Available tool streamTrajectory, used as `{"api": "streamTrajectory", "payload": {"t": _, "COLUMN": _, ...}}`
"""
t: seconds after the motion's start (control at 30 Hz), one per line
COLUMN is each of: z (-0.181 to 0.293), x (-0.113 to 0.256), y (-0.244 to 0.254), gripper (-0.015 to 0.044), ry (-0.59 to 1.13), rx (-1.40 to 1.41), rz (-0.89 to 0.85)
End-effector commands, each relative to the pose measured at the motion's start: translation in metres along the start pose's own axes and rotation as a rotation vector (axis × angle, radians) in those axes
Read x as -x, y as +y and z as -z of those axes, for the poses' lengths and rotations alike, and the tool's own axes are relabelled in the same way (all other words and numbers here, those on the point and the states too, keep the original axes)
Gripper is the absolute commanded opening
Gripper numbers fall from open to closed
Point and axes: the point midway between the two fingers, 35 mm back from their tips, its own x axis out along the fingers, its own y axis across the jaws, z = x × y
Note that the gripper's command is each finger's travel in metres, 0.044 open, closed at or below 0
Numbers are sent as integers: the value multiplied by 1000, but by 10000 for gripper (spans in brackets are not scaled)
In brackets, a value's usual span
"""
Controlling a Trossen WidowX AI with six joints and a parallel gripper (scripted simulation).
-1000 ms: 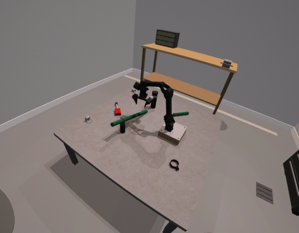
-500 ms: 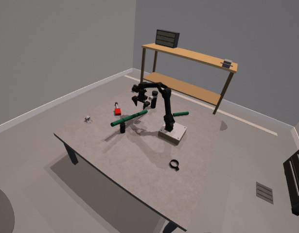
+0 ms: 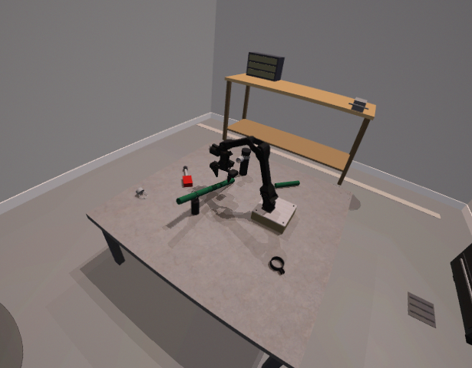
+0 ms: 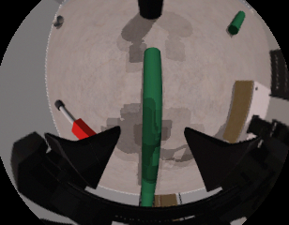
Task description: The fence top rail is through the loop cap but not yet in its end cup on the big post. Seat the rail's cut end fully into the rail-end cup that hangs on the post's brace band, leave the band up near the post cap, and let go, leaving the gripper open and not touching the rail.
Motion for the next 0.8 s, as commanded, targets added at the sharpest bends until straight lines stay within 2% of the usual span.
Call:
{"api": "streamTrajectory", "payload": {"t": 0.0, "z": -1, "x": -6, "y": -1, "gripper": 440, "ry": -6, "rx": -3, "rz": 6}}
{"api": "streamTrajectory", "payload": {"t": 0.77, "z": -1, "x": -43, "y": 0, "gripper": 440, "ry": -6, "rx": -3, "rz": 6}}
